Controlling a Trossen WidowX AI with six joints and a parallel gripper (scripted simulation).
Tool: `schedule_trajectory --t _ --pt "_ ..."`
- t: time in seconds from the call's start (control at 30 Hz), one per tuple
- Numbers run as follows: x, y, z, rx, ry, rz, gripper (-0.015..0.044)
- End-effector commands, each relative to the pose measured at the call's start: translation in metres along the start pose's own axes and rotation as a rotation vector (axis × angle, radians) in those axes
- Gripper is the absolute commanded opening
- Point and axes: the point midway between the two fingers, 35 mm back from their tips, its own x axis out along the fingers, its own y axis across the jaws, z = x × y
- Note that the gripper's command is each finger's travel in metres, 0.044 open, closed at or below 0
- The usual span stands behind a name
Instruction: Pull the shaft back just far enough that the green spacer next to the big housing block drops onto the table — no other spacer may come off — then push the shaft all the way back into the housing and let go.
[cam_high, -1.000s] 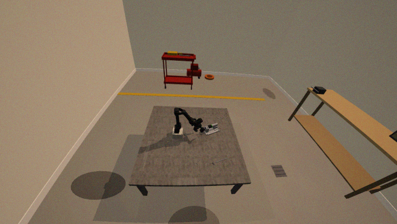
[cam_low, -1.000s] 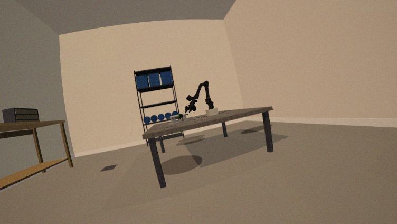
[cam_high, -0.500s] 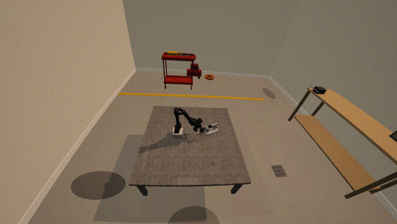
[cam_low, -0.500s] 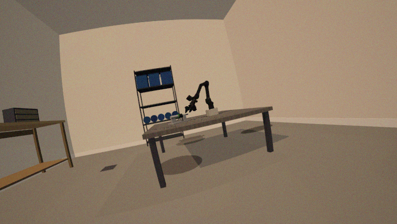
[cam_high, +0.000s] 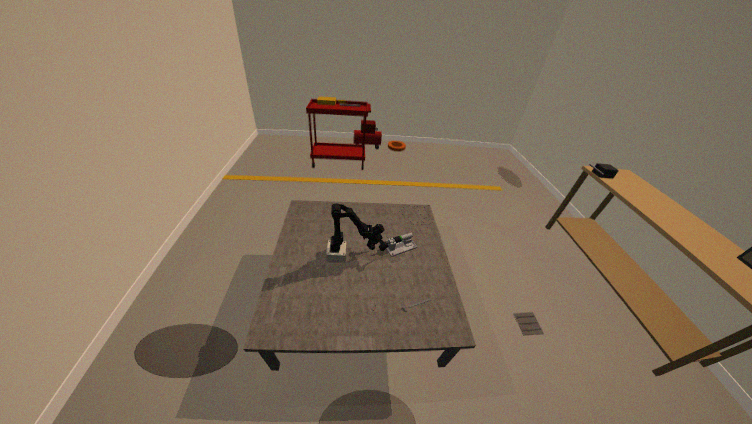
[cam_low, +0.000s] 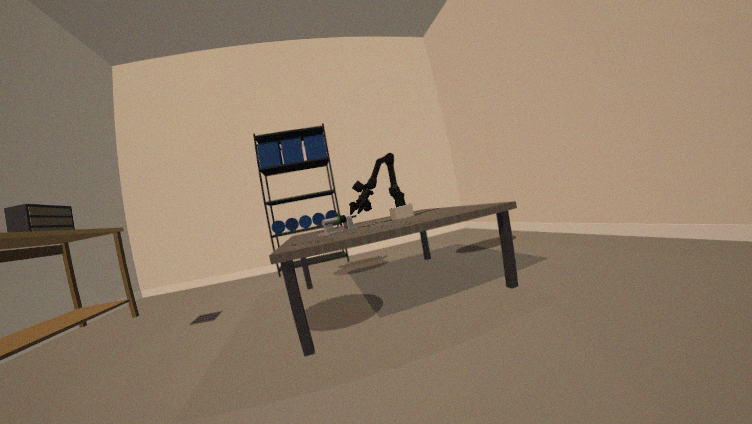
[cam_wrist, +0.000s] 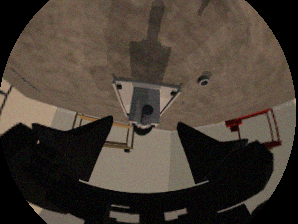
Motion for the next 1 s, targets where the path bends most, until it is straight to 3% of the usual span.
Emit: schedule_trajectory --t 0.0,0.97 --pt "0.007 0.000 0.002 0.007 -0.008 0.001 0.0440" --pt "0.032 -0.001 0.004 0.007 -0.007 0.001 0.0440"
